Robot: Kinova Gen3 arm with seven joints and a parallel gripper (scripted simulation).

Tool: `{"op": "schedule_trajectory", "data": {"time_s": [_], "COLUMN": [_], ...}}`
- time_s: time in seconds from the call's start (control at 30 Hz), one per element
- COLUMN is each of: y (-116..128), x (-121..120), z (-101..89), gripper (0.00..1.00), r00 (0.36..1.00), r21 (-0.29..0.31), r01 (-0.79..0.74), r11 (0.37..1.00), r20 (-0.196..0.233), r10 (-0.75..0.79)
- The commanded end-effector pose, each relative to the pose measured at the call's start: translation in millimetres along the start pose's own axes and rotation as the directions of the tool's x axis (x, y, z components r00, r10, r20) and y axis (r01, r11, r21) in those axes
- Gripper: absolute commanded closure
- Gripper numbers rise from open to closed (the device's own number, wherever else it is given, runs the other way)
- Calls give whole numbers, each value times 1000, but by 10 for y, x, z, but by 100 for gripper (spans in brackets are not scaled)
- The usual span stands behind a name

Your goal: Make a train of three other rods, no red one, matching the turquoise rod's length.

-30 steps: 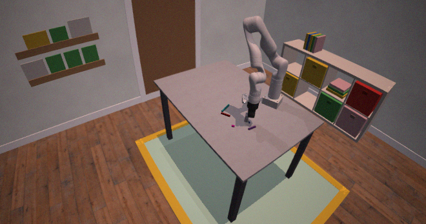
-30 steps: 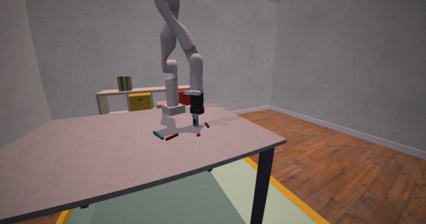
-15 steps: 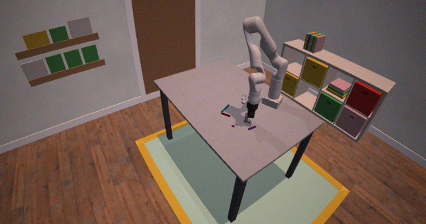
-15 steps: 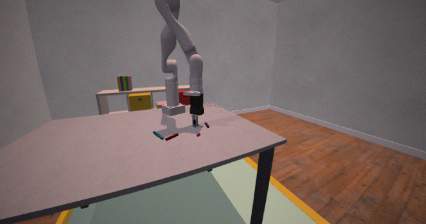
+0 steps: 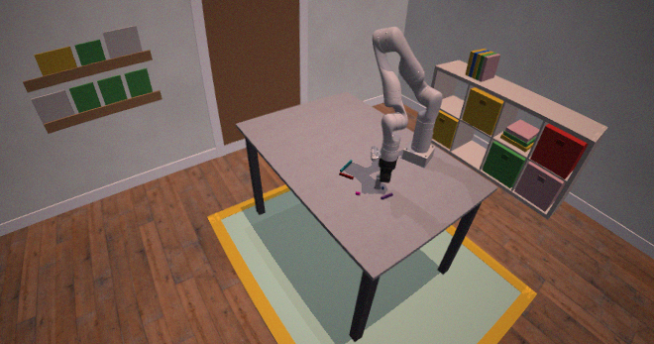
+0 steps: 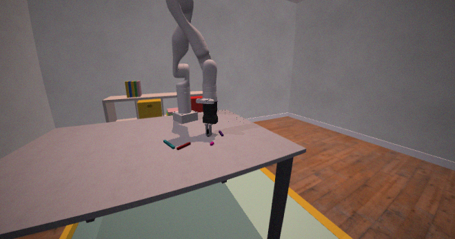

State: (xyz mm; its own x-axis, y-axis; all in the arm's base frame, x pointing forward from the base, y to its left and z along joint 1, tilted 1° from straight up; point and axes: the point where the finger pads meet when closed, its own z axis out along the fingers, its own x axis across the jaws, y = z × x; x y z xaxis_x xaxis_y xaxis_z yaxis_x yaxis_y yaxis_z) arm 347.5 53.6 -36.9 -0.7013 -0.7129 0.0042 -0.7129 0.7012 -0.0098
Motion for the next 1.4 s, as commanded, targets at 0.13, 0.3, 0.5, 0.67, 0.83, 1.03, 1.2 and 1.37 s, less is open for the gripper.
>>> {"op": "schedule_trajectory", "data": {"time_s": [0.13, 0.3, 0.5, 0.67, 0.83, 1.03, 1.2, 1.37], "y": [16, 16, 16, 16, 16, 16, 16, 16], "x": [-2, -2, -2, -2, -2, -2, -2, -2], "z": [11, 11, 11, 11, 11, 11, 11, 11], "gripper": [76, 76, 76, 76, 76, 76, 64, 58], "r00": [1000, 1000, 1000, 1000, 1000, 1000, 1000, 1000], "r21": [-3, -3, -3, -3, -3, -3, -3, -3], "r01": [0, 0, 0, 0, 0, 0, 0, 0], "r11": [1000, 1000, 1000, 1000, 1000, 1000, 1000, 1000], "r20": [3, 3, 3, 3, 3, 3, 3, 3], "r10": [0, 0, 0, 0, 0, 0, 0, 0]}}
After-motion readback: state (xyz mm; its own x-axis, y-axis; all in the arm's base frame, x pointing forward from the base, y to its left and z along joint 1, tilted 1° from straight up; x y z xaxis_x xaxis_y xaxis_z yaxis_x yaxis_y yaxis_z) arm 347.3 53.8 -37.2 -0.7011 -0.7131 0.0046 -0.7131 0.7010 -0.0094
